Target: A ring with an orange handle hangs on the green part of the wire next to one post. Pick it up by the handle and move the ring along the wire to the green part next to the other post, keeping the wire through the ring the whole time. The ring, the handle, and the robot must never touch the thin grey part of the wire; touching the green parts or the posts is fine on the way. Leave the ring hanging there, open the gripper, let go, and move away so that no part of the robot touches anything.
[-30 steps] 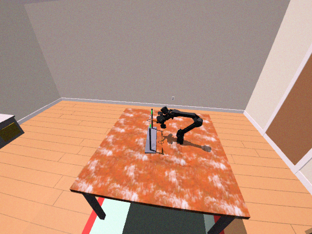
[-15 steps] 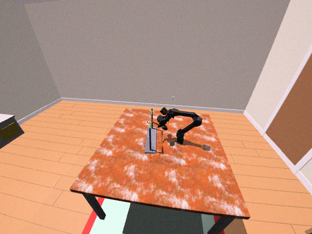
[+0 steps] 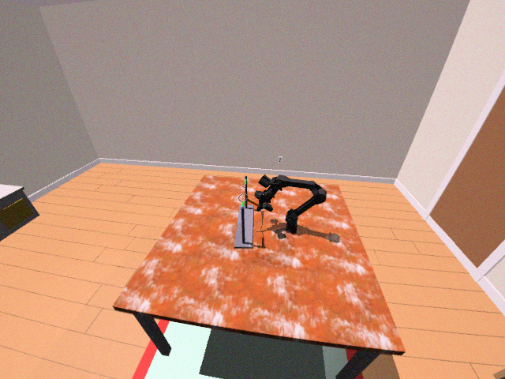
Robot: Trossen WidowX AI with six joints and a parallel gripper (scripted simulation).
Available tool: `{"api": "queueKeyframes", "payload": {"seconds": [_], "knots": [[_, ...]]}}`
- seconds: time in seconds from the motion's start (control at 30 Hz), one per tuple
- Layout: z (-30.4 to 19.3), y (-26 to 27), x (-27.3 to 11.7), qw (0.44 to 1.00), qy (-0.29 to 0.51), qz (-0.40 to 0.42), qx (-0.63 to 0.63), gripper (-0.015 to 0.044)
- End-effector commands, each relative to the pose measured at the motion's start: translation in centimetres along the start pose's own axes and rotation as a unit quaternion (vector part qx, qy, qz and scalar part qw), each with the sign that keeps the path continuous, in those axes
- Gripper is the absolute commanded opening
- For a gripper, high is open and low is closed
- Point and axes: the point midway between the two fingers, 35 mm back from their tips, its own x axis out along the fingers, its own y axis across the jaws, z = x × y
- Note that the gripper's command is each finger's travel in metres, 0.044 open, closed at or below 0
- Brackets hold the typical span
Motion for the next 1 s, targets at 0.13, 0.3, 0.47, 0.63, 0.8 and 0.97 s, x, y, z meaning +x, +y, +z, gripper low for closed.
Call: {"api": "queueKeyframes", "payload": {"seconds": [0.13, 0.3, 0.47, 0.63, 0.8, 0.97], "knots": [[0.3, 1.4, -0.3, 1.0, -0.006, 0.016, 0.022, -0.015], [0.4, 2.1, -0.1, 0.999, -0.013, 0.012, 0.031, -0.015], [0.5, 2.8, 0.8, 0.998, -0.052, -0.003, 0.04, -0.015], [0.8, 3.4, 2.0, 0.994, -0.096, -0.023, 0.048, -0.015], [1.2, 3.9, 3.1, 0.988, -0.14, -0.046, 0.053, -0.015], [1.7, 4.2, 4.3, 0.979, -0.183, -0.066, 0.055, -0.015]]}}
